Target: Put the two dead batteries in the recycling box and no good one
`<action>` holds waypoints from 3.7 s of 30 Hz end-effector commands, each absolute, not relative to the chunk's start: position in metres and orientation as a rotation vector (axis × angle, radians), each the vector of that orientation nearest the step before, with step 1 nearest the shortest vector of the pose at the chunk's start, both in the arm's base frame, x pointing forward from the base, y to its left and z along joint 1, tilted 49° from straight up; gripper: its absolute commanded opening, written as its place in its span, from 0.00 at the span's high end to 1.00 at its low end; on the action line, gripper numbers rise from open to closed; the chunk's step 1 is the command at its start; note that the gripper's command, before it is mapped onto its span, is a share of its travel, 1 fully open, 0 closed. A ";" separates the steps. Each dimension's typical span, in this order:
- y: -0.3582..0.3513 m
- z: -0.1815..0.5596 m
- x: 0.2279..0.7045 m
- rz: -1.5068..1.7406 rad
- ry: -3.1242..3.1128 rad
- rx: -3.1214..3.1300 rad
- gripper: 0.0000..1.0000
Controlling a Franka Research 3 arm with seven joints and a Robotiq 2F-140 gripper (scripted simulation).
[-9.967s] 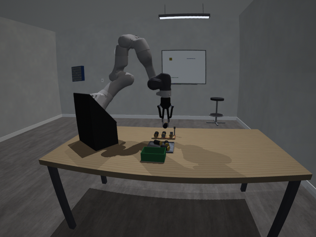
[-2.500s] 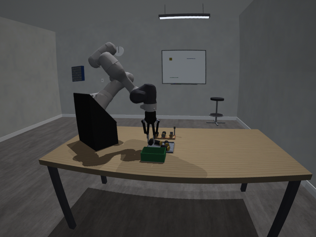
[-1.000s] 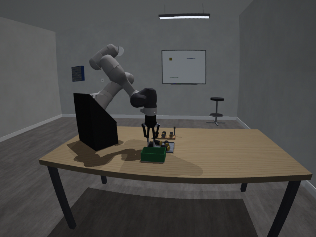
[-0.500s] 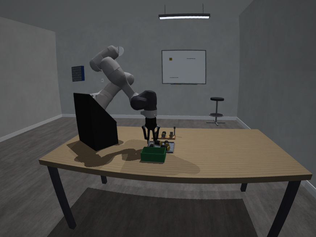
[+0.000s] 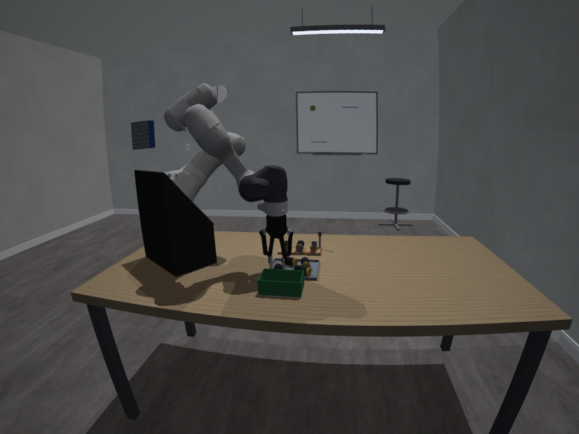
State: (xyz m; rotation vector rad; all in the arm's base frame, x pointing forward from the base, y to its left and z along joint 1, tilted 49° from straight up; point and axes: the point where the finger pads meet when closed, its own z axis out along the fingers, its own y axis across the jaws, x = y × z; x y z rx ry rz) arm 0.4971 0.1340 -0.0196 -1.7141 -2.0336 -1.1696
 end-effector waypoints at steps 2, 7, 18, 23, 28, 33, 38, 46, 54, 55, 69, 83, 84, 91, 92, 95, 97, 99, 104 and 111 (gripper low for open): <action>0.133 -0.020 0.499 -1.173 -2.026 -1.722 0.71; 0.133 -0.020 0.499 -1.173 -2.026 -1.722 0.71; 0.119 -0.006 0.492 -1.173 -2.026 -1.722 0.71; 0.102 0.009 0.485 -1.173 -2.026 -1.722 0.71; 0.094 0.017 0.481 -1.173 -2.026 -1.722 0.71; 0.088 0.022 0.479 -1.173 -2.026 -1.722 0.71; 0.088 0.022 0.479 -1.173 -2.026 -1.722 0.71; 0.061 0.048 0.466 -1.173 -2.026 -1.722 0.71; 0.056 0.060 0.467 -1.173 -2.026 -1.722 0.71; 0.059 0.065 0.471 -1.173 -2.026 -1.722 0.71; 0.105 0.145 0.534 -1.173 -2.026 -1.722 0.71; 0.105 0.145 0.534 -1.225 -2.216 -1.568 0.71; 0.105 0.145 0.534 -1.228 -2.230 -1.556 0.71; 0.105 0.145 0.534 -1.230 -2.238 -1.549 0.71; 0.105 0.145 0.534 -1.230 -2.238 -1.549 0.71; 0.109 0.141 0.536 -1.230 -2.238 -1.549 0.71; 0.126 0.126 0.543 -1.230 -2.238 -1.549 0.71; 0.145 0.108 0.552 -1.230 -2.238 -1.549 0.71; 0.155 0.098 0.556 -1.230 -2.238 -1.549 0.71; 0.155 0.098 0.556 -1.230 -2.238 -1.549 0.71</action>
